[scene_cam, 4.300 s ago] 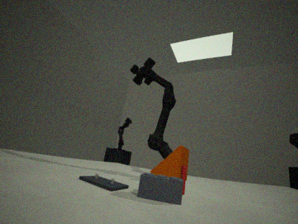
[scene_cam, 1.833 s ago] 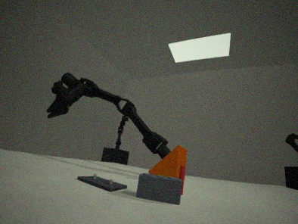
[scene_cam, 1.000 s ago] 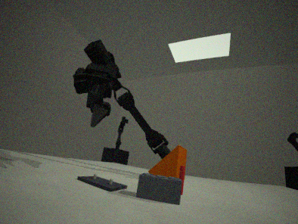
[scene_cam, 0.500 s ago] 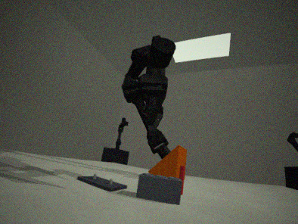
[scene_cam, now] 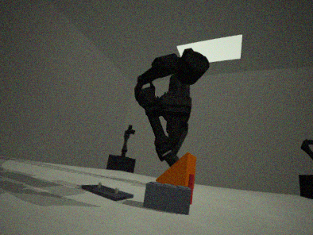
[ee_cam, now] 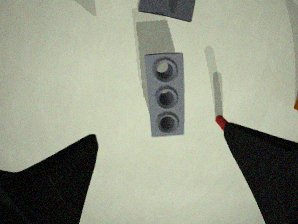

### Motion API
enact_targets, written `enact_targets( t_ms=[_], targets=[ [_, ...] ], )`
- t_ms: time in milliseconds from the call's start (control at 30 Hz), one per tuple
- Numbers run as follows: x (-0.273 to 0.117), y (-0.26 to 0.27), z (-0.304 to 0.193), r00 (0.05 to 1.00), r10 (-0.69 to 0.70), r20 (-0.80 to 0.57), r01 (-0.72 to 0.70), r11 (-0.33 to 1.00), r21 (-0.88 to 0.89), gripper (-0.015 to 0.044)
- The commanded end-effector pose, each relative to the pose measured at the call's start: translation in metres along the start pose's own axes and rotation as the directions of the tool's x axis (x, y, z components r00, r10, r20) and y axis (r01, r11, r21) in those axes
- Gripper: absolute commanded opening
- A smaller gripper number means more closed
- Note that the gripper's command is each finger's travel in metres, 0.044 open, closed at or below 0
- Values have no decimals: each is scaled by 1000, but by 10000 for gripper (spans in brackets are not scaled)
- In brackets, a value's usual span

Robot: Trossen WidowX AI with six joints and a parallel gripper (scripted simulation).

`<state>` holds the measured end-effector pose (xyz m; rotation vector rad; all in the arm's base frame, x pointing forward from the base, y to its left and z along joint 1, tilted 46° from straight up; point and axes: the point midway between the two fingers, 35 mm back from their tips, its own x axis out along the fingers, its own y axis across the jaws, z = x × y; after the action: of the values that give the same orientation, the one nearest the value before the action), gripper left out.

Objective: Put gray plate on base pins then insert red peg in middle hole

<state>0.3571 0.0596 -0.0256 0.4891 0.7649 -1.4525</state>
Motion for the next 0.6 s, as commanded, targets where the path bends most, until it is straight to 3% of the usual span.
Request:
enact_targets(
  t_ms=[0, 567],
  targets=[
    [43, -9, 4, 999, -35, 12, 35, 999, -3, 440],
    [63, -9, 4, 999, -35, 13, 35, 999, -3, 440]
  ],
)
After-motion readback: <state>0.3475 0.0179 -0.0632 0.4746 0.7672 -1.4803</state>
